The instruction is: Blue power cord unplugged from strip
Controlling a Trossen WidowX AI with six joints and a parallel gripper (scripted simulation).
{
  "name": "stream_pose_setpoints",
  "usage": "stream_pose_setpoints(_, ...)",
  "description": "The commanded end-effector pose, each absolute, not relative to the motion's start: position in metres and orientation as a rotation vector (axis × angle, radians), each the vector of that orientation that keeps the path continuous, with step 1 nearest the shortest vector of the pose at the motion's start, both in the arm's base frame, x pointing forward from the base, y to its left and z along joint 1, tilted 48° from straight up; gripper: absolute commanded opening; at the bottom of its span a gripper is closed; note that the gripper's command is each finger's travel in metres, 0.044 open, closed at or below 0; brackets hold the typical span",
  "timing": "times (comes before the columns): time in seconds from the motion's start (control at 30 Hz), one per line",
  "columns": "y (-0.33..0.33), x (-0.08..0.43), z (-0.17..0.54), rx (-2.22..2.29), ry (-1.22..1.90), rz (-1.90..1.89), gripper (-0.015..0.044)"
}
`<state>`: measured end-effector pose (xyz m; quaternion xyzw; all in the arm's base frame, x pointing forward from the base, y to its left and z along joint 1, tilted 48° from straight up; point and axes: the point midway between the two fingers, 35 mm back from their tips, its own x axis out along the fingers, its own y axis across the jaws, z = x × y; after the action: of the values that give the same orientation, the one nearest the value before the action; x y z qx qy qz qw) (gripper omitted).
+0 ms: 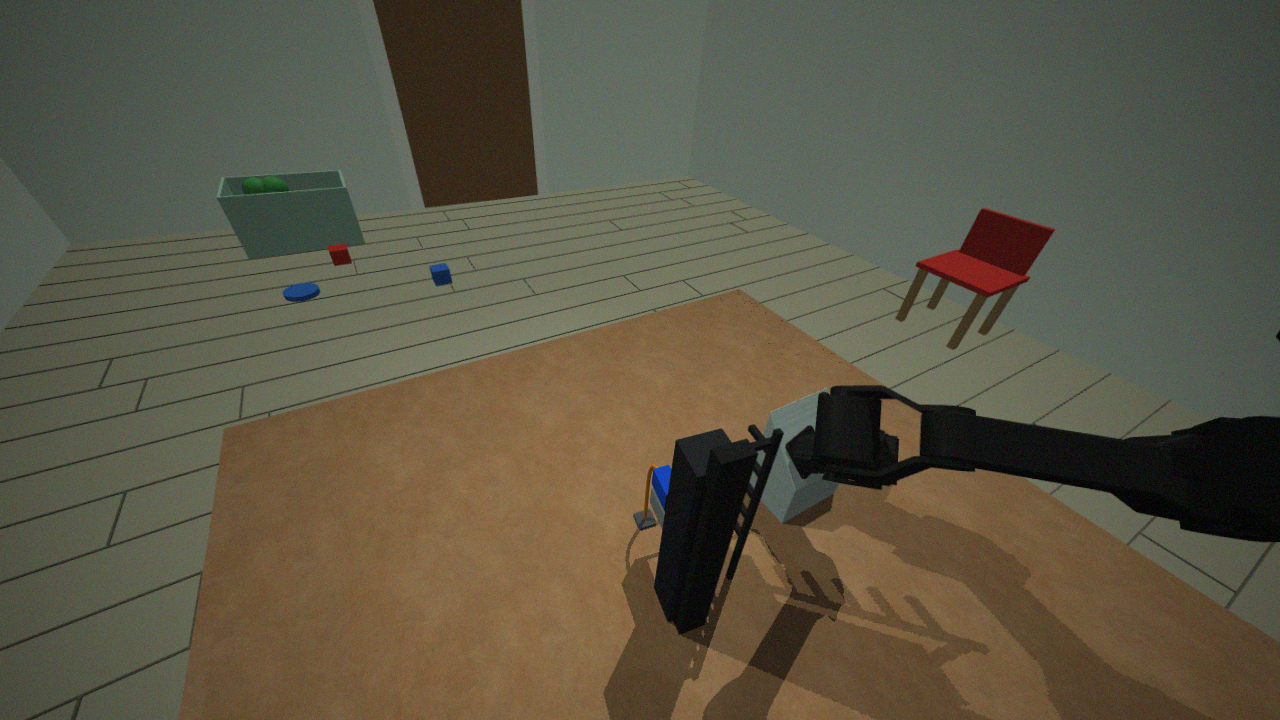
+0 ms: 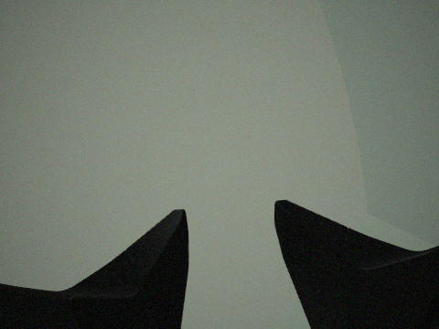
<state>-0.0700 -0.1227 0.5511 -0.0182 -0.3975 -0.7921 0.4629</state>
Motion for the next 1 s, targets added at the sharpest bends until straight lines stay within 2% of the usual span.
stream_pose_setpoints(0.0,-0.101,-0.093,0.559,-0.122,-1.02,-2.03,0.016)
stream_pose_setpoints(0.5,0.017,-0.148,0.573,-0.484,-1.183,-2.4,0.016)
stream_pose_setpoints(0.97,0.148,-0.129,0.567,-0.902,-1.307,-2.747,0.016)
